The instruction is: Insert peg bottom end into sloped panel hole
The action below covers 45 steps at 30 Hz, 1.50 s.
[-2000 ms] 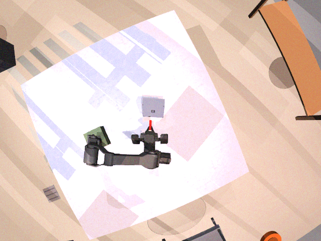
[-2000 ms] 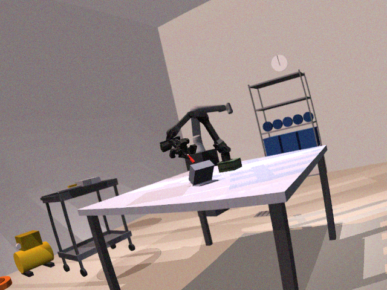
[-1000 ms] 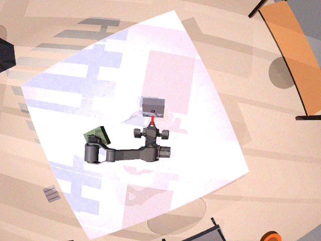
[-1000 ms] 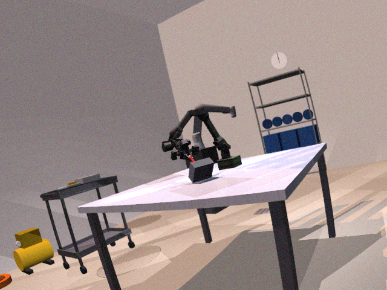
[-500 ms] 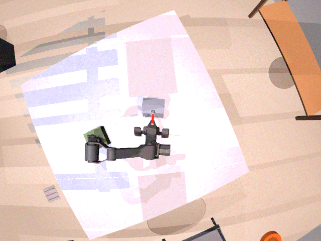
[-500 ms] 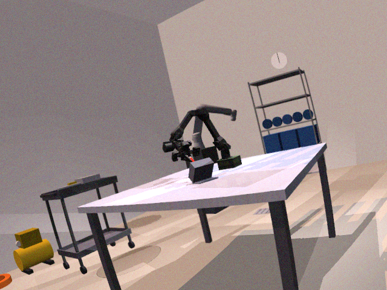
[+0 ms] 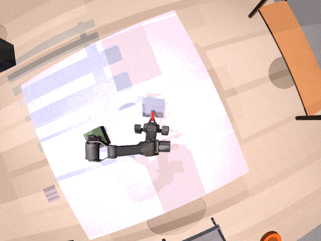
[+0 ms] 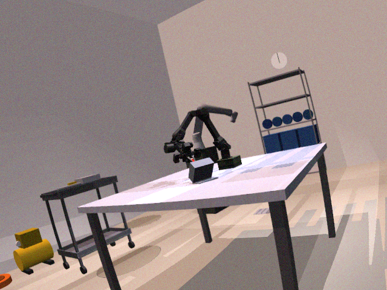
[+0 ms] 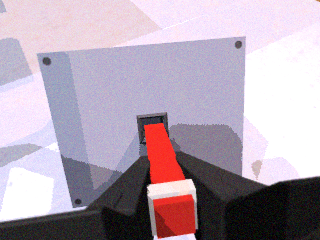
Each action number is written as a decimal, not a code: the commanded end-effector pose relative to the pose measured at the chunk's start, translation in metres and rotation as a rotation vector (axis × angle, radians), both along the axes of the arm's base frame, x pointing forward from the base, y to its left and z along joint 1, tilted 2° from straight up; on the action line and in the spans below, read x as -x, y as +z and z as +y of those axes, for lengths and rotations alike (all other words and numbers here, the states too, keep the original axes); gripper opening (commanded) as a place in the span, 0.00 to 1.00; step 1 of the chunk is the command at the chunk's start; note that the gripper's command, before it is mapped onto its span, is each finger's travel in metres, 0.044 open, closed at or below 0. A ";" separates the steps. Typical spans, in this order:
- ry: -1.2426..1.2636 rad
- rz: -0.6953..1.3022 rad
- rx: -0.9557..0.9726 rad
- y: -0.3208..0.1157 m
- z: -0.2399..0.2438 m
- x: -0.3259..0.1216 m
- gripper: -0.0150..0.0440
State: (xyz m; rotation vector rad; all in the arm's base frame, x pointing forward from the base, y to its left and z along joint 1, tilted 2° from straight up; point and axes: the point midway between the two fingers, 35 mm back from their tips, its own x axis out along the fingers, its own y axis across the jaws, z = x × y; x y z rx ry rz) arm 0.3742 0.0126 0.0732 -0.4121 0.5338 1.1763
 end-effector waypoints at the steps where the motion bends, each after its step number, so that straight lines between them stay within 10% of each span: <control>1: -0.001 -0.002 0.001 0.001 -0.001 0.000 0.25; 45: -0.001 -0.002 -0.001 -0.013 0.016 -0.005 0.25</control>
